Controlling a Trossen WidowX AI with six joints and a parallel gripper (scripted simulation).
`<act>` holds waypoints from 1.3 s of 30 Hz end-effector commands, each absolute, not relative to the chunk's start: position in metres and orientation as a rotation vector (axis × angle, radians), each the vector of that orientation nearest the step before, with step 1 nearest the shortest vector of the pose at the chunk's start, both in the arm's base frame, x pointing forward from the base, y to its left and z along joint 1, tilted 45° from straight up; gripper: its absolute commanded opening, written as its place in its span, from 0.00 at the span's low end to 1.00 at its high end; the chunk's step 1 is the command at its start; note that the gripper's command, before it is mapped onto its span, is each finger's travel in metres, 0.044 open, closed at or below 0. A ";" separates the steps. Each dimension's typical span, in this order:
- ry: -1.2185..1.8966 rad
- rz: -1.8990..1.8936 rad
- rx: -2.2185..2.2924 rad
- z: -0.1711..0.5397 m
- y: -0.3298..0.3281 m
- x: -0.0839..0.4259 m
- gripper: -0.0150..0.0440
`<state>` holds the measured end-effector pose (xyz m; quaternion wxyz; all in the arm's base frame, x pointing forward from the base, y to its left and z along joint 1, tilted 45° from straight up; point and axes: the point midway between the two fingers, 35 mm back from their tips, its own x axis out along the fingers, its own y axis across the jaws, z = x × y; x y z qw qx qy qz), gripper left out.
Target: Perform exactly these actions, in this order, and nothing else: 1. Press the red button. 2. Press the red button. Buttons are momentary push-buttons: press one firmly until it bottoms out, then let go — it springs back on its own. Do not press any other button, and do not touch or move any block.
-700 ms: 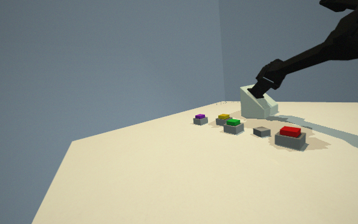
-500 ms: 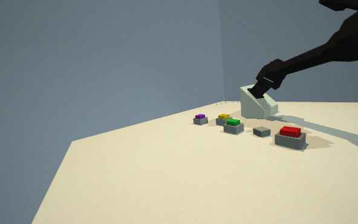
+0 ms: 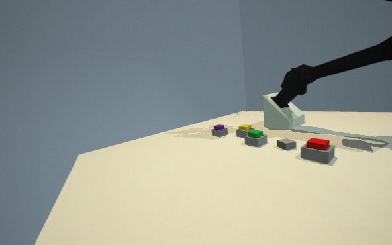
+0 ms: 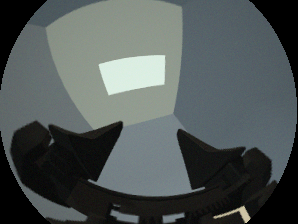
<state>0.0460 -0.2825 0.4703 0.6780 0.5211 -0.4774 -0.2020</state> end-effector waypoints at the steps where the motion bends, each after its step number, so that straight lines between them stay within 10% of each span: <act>1: -0.809 -0.501 1.292 0.428 -0.303 0.108 0.93; 22: 0.493 -0.203 1.210 0.260 -0.142 0.319 0.93; 39: 1.428 0.595 0.612 0.185 0.103 0.260 0.93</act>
